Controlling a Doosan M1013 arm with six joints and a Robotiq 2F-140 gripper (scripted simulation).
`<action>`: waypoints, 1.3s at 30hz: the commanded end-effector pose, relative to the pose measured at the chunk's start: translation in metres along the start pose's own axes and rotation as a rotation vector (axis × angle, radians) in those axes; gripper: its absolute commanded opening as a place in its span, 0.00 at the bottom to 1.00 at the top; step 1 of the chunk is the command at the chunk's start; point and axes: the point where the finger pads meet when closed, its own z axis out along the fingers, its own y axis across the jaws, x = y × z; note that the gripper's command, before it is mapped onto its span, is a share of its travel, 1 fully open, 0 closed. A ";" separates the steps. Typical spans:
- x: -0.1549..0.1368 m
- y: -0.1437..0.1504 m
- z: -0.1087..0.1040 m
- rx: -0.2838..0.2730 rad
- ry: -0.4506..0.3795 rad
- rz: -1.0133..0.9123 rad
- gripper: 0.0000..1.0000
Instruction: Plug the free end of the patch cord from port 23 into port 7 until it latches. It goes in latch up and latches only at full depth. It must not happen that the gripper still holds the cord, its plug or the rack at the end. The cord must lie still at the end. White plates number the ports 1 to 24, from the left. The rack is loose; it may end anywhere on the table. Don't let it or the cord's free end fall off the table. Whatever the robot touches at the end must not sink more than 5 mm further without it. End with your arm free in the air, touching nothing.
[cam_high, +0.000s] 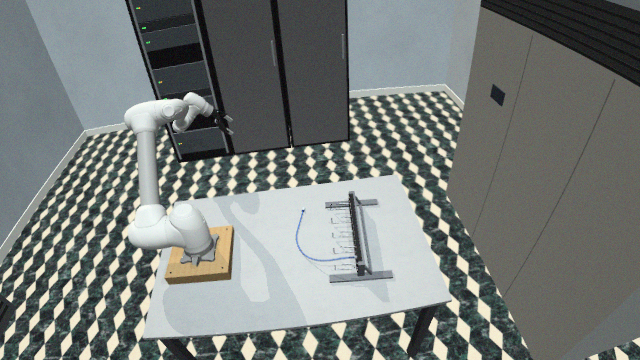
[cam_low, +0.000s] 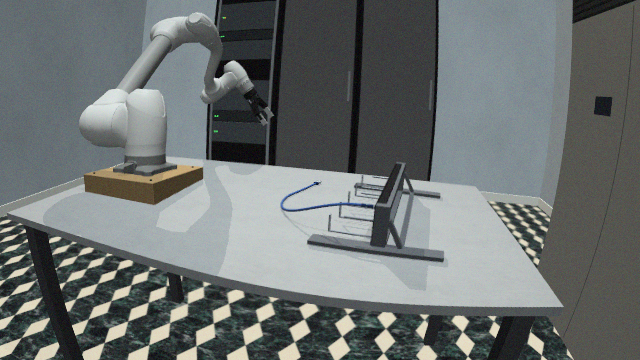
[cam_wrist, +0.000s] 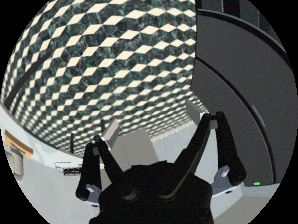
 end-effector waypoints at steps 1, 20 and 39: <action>0.000 0.000 0.000 0.000 0.000 0.000 1.00; -0.001 0.000 0.000 0.001 0.000 0.003 1.00; -0.139 -0.062 0.050 0.117 -0.002 0.268 1.00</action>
